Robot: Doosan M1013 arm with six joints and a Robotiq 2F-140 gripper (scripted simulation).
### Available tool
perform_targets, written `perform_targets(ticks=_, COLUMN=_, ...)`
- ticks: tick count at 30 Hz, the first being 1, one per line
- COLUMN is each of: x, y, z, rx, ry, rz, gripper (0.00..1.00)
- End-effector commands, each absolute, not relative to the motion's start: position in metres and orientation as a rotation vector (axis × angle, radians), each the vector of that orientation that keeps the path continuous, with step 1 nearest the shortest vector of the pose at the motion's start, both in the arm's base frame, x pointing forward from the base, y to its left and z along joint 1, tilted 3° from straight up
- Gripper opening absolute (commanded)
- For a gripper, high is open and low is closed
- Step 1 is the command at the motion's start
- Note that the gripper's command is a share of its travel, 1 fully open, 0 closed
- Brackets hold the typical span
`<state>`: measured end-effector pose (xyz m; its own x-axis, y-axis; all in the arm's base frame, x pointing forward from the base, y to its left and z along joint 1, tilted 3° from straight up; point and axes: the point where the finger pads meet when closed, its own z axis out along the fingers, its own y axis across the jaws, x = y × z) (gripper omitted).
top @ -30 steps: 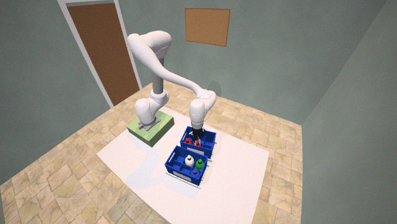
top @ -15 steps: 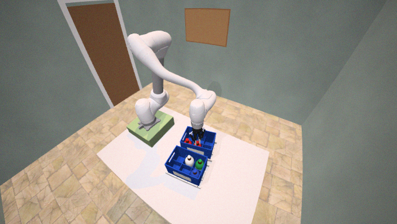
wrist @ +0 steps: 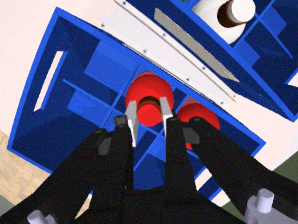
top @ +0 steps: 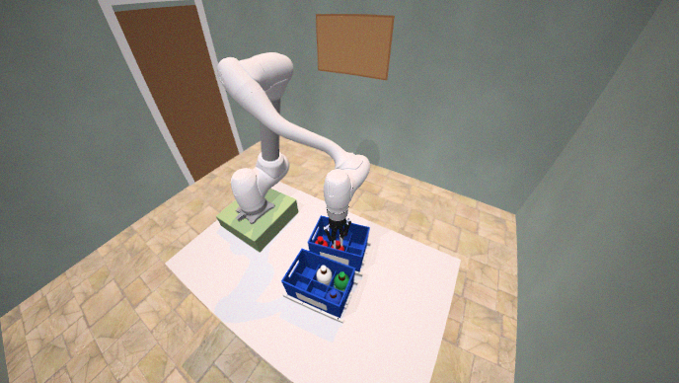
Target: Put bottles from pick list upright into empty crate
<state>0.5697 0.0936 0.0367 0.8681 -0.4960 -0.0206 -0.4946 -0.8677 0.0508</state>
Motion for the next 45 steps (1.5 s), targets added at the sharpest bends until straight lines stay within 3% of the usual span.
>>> perform_targets(ticks=1, x=0.5697, y=0.0937, z=0.0368, rx=2.994, ry=-0.794, rz=-0.051, gripper=0.00)
perform_targets(ticks=7, x=0.5697, y=0.0937, z=0.0368, rx=2.994, ry=-0.794, rz=-0.051, gripper=0.00)
perform_targets(ticks=8, x=0.5696, y=0.0936, z=0.0346, rx=2.994, ry=-0.794, rz=-0.051, gripper=0.38)
perform_targets(ticks=45, x=0.5696, y=0.0936, z=0.0346, rx=2.994, ry=-0.794, rz=-0.051, gripper=0.38)
